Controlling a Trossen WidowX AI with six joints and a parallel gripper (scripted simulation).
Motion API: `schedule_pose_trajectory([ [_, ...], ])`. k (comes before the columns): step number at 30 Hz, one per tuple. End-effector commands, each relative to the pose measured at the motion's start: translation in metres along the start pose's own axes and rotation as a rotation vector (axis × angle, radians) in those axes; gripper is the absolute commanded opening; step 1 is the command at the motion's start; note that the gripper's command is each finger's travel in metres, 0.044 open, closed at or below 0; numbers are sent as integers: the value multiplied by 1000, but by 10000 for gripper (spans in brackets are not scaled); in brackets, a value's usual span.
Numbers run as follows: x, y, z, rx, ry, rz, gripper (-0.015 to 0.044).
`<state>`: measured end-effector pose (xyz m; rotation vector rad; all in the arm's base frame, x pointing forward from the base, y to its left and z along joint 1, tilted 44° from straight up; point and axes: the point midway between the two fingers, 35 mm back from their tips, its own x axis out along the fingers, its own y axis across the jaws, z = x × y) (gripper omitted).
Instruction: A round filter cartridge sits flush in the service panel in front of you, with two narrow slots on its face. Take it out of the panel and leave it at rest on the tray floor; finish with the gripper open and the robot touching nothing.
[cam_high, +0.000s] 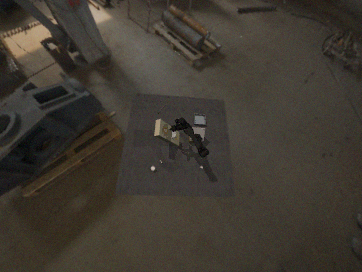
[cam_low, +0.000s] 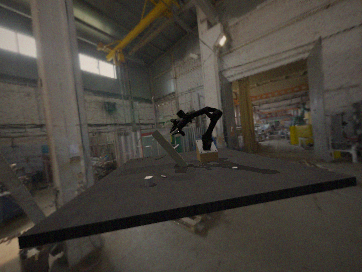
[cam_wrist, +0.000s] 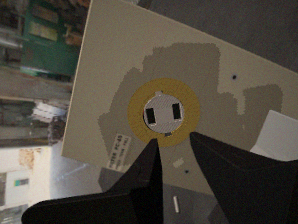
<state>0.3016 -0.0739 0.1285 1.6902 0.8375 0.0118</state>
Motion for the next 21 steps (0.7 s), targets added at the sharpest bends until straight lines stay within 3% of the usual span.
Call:
schedule_pose_trajectory([
  [1, 2, 0, -1, -7, 7, 0, 114],
  [21, 35, 0, 1, -9, 7, -4, 114],
])
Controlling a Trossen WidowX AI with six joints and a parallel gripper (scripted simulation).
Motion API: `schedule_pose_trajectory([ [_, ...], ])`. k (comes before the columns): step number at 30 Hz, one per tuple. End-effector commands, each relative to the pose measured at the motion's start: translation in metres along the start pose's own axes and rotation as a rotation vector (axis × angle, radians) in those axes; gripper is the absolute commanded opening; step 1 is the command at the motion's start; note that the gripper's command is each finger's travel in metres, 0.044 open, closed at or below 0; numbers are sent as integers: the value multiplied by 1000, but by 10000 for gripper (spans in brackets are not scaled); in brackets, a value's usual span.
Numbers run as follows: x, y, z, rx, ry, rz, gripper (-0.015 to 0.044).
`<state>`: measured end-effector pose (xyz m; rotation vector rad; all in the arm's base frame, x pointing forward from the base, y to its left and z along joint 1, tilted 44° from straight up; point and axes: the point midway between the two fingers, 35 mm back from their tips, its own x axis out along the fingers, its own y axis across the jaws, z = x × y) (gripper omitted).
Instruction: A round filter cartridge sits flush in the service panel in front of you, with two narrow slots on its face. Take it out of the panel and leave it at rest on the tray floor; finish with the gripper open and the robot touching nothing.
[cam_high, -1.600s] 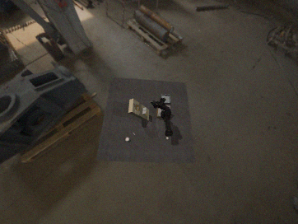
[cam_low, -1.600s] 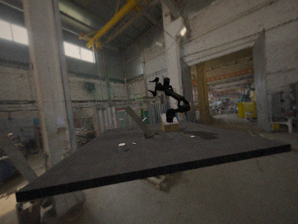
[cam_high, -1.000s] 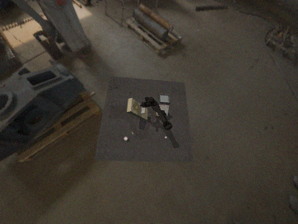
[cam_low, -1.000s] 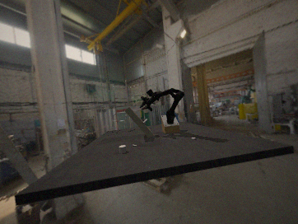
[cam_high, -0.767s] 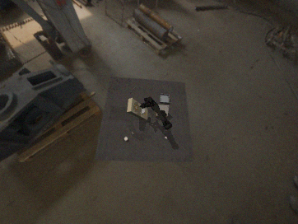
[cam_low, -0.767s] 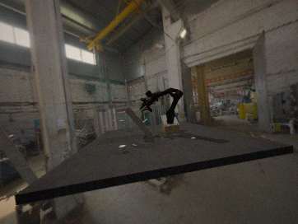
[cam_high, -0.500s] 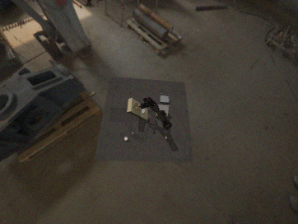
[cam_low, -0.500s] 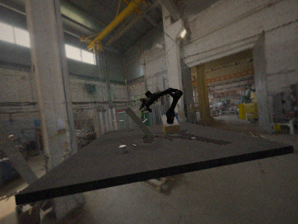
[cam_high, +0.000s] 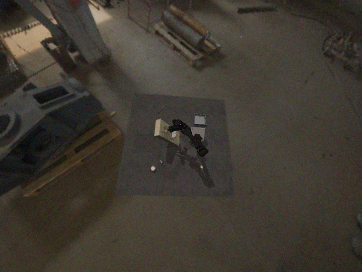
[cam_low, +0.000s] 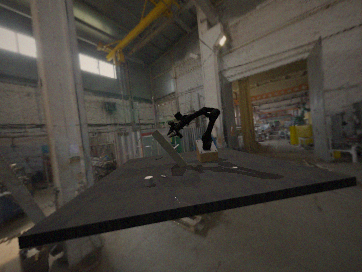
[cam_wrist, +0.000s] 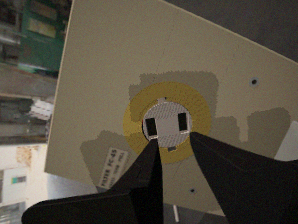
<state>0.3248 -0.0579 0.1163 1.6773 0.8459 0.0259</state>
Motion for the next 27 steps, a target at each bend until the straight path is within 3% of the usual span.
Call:
schedule_pose_trajectory([
  [1, 6, 0, 1, 5, -5, -2, 114],
  [27, 26, 1, -1, 6, -3, 8, 114],
])
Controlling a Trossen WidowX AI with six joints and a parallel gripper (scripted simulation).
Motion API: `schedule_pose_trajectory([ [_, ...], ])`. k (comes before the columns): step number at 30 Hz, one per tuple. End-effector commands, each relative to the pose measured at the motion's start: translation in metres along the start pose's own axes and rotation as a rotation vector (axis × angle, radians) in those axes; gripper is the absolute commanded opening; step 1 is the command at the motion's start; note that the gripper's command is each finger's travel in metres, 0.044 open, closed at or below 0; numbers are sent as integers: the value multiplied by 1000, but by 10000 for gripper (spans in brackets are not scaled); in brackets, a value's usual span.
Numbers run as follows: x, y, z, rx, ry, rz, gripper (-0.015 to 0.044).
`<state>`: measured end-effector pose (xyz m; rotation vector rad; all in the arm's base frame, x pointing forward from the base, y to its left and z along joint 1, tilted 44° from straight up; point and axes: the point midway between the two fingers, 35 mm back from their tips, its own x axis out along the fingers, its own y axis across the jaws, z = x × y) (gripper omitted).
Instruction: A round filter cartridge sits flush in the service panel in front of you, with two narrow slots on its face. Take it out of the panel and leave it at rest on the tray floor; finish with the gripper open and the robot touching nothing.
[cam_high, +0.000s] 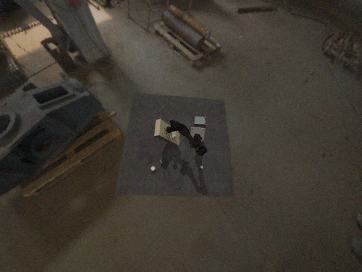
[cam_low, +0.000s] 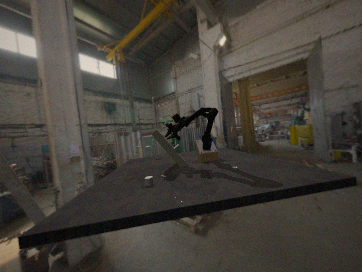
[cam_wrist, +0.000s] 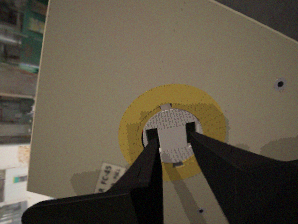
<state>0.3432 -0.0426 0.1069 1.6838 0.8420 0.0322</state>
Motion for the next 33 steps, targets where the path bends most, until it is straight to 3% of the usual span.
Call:
schedule_pose_trajectory([
  [1, 0, 1, 1, 3, -6, 0, 114],
  [33, 15, 1, 1, 3, -6, 1, 114],
])
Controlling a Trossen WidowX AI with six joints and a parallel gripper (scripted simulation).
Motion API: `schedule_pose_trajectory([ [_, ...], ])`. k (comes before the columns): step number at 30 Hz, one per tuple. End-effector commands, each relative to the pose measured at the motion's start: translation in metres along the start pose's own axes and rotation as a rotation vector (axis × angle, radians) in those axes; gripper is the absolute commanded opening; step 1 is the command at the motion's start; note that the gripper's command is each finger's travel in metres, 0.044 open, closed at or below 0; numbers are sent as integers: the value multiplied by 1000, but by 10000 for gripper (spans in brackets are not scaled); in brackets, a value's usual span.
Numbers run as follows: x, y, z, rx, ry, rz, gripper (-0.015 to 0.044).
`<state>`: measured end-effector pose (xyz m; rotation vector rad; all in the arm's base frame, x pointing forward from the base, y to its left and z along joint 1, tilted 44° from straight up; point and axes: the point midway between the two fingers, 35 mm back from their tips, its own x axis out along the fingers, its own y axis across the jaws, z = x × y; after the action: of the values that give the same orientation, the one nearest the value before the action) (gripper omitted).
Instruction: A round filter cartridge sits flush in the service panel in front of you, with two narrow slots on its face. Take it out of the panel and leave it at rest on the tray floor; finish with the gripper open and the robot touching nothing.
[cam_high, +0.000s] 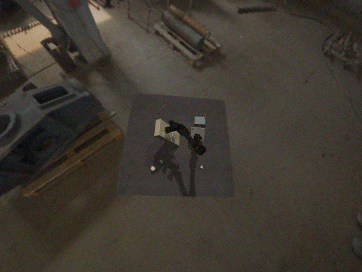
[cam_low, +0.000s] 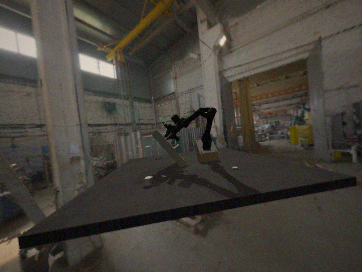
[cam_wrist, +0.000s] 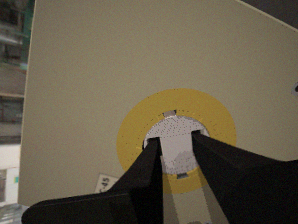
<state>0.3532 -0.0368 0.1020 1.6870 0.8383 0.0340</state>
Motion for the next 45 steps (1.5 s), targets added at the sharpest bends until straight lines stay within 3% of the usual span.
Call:
schedule_pose_trajectory([
  [1, 3, 0, 0, 1, -5, -3, 114],
  [9, 5, 0, 0, 1, -5, -3, 114],
  [18, 2, 0, 0, 3, 0, 1, 54],
  [20, 2, 0, 0, 3, 0, 1, 1],
  [23, 2, 0, 0, -14, -1, 1, 0],
  [45, 6, 0, 0, -749, -4, -5, 0],
])
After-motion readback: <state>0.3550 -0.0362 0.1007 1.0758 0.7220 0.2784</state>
